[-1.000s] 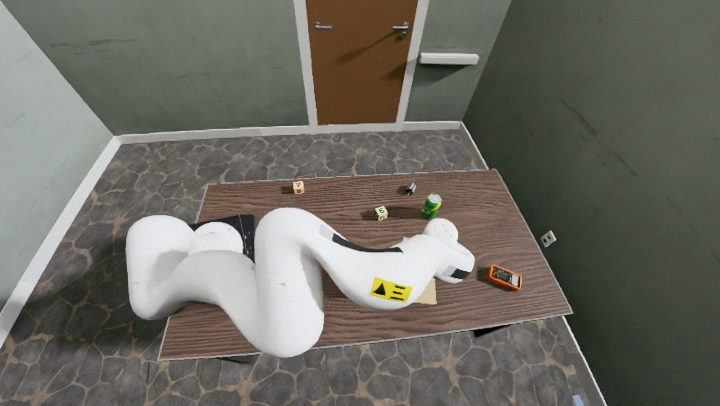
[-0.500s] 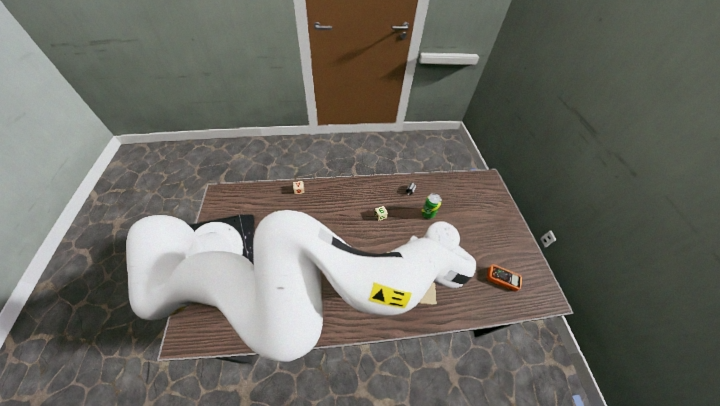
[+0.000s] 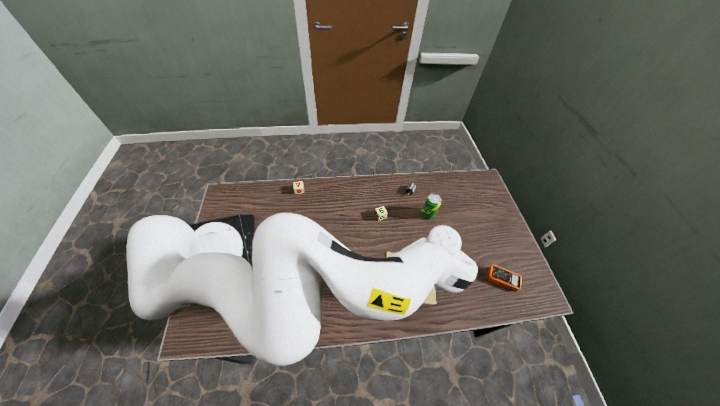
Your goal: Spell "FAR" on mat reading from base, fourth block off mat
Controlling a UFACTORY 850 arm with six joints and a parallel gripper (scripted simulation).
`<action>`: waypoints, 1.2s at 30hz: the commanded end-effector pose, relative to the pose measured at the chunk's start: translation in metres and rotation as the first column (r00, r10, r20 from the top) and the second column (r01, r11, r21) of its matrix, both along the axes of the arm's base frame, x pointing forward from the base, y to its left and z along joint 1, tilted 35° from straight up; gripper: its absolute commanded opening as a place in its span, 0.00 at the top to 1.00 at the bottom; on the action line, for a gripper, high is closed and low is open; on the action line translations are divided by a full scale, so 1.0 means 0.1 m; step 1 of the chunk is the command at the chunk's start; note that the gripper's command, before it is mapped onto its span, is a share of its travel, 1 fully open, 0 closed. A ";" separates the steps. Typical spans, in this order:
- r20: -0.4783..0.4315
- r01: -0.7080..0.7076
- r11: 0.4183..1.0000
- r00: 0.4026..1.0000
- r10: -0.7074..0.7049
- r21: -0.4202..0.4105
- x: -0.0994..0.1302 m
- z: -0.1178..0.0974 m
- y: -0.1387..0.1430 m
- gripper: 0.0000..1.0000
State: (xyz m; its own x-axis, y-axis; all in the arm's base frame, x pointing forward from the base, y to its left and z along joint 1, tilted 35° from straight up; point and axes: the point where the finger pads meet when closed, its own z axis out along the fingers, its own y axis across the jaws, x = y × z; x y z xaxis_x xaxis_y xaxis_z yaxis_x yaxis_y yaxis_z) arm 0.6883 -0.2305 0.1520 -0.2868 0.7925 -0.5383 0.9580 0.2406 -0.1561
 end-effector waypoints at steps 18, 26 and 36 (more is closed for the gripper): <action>0.298 0.423 0.904 0.856 -0.422 0.064 -0.01 0.11 -0.13 0.56; 0.324 0.461 0.884 0.827 -0.460 0.079 -0.01 0.12 -0.15 0.56; 0.325 0.463 0.883 0.825 -0.462 0.079 -0.01 0.12 -0.15 0.56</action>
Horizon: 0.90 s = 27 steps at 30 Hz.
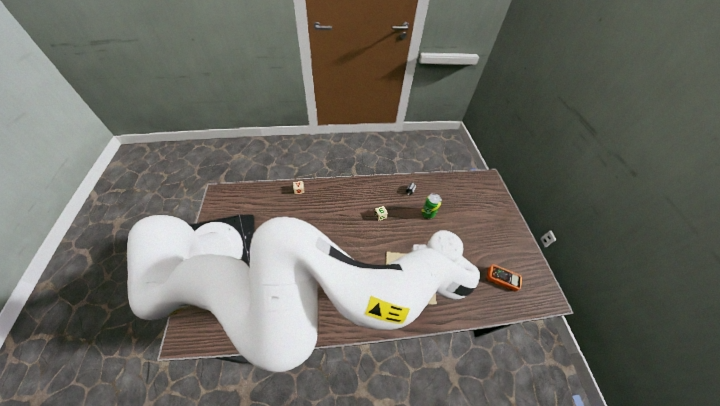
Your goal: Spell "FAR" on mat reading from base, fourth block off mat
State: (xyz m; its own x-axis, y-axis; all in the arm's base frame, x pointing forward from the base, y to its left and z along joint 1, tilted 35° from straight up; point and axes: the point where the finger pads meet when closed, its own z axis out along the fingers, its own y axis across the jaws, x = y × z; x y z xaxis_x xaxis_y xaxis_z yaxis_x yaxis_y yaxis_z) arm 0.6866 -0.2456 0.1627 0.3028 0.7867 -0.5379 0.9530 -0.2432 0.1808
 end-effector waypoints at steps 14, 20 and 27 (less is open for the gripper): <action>0.003 0.000 1.000 1.000 0.000 -0.001 0.01 -0.11 -0.08 0.56; 0.003 0.000 1.000 1.000 0.000 -0.001 0.01 -0.32 -0.22 0.56; 0.003 0.000 1.000 1.000 0.000 -0.001 0.01 -0.52 -0.36 0.56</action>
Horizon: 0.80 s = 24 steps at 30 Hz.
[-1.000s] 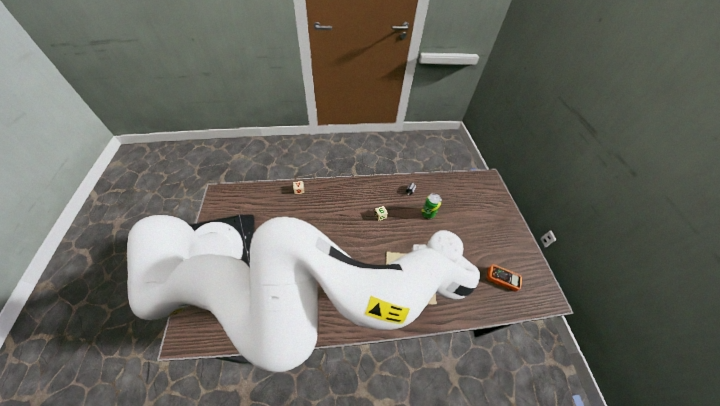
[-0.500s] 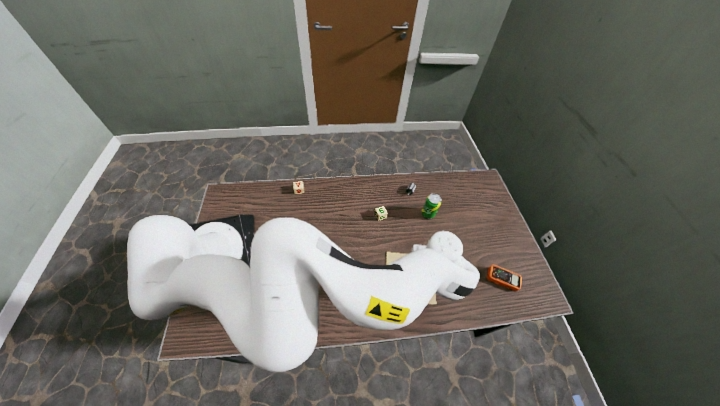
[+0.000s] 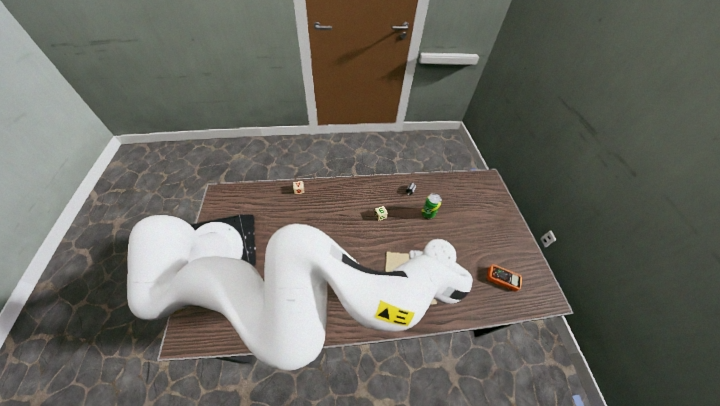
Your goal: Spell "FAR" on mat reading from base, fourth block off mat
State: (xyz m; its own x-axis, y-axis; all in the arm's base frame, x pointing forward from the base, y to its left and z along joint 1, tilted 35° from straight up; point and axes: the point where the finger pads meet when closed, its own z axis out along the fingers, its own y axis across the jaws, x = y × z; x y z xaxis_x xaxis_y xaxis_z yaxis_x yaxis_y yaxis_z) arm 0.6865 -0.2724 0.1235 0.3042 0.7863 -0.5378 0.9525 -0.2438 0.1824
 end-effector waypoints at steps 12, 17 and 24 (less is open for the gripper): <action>0.002 -0.001 1.000 1.000 0.001 -0.001 0.01 -0.38 -0.26 0.56; 0.002 -0.001 1.000 1.000 0.001 -0.001 0.01 -0.39 -0.27 0.56; 0.002 -0.001 1.000 1.000 0.001 -0.001 0.01 -0.39 -0.27 0.56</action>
